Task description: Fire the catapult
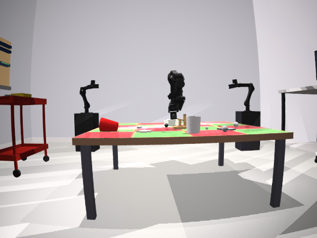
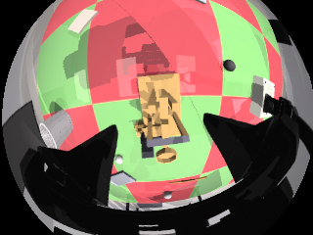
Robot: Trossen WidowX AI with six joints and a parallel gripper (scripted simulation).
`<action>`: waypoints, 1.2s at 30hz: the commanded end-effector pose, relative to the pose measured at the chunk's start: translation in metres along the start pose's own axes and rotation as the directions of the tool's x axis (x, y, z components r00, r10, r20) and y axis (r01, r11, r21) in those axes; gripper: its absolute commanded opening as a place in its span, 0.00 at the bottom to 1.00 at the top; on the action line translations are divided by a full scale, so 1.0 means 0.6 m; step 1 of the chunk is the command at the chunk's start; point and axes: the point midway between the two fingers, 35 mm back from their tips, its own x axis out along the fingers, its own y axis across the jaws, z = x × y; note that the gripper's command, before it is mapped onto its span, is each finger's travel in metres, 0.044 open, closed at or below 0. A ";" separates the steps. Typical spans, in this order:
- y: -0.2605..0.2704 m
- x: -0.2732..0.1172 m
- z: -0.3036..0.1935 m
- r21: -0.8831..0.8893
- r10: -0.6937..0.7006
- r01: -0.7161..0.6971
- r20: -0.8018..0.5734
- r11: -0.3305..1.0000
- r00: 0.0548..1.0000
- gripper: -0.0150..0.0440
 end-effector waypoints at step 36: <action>-0.013 0.123 -0.001 0.000 -0.023 0.023 -0.001 1.000 1.000 1.00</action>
